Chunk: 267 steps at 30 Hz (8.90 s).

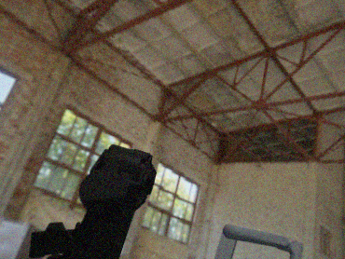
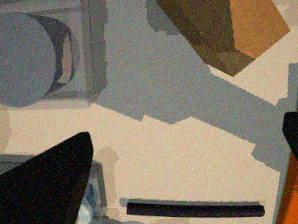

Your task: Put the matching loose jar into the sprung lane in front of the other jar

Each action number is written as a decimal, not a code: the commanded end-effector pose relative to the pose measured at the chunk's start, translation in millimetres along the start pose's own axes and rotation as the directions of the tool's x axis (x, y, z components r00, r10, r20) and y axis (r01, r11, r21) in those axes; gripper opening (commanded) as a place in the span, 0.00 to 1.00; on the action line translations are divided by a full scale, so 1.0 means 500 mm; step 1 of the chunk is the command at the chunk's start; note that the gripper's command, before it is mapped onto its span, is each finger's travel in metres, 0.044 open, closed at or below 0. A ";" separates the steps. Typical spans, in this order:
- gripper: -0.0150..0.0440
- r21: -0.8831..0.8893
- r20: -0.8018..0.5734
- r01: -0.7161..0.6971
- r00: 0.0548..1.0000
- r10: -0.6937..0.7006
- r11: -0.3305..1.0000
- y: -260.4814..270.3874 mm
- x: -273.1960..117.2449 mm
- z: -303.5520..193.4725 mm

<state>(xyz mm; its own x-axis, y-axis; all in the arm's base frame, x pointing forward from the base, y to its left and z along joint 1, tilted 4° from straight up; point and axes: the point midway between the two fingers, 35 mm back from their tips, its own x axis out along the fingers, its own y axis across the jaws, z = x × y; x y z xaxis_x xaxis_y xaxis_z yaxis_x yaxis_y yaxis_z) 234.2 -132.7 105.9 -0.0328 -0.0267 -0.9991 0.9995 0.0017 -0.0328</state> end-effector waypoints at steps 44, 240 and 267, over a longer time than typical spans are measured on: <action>1.00 -0.994 -0.099 -0.100 0.995 0.027 0.040 0.069 0.051 -0.337; 0.25 -0.992 -0.092 -0.095 0.995 0.032 0.089 0.193 0.053 -0.175; 0.25 -0.992 -0.092 -0.095 0.995 0.033 0.089 0.213 0.047 -0.173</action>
<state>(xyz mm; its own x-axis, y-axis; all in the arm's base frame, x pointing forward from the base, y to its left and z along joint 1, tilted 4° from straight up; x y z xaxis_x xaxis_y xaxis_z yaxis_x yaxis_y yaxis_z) 331.0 -44.9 72.2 -0.0312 0.0738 -0.9968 0.0873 0.9937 0.0708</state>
